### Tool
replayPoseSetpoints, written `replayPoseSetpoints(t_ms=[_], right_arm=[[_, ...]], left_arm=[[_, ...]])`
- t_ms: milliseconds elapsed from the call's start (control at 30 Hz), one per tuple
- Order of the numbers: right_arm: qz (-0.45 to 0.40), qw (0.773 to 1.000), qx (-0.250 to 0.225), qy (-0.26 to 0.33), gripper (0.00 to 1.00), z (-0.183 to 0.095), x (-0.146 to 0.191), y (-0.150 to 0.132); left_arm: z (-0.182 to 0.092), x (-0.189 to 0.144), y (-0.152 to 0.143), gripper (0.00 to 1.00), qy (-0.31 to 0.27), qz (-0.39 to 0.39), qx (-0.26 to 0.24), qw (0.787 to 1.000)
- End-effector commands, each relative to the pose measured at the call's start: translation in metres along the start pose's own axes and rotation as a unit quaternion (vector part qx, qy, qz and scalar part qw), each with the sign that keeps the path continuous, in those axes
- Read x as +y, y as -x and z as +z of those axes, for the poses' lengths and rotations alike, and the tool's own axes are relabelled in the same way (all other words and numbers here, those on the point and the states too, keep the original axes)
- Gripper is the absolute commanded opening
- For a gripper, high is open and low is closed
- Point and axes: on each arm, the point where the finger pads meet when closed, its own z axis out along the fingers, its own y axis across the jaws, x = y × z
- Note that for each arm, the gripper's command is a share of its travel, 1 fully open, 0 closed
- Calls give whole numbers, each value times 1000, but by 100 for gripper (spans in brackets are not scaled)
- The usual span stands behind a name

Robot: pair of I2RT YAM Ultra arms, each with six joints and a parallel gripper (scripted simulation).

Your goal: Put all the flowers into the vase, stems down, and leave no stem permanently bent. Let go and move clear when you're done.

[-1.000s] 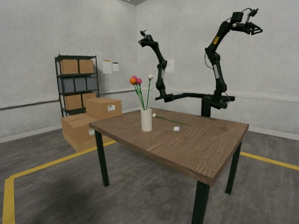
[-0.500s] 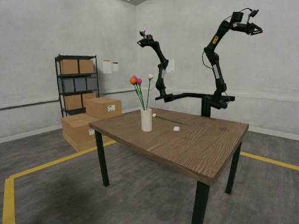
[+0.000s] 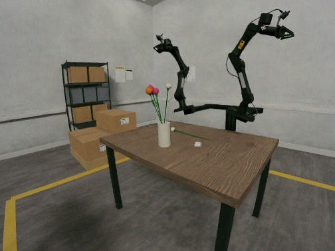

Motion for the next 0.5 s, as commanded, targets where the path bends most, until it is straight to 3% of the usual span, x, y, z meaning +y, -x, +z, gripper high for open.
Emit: replayPoseSetpoints(t_ms=[0, 133, 467], right_arm=[[0, 1000, 8, -2, 30, 5, 0, -1], [1, 1000, 28, -2, 30, 17, 0, -12], [0, 1000, 20, -2, 30, 38, 0, -11]], left_arm=[[-16, 2, 13, 60, 6, -3, -29, 1000], [-3, 2, 5, 60, 6, -2, -14, 1000], [23, 2, -1, 60, 6, -2, -4, 1000]])
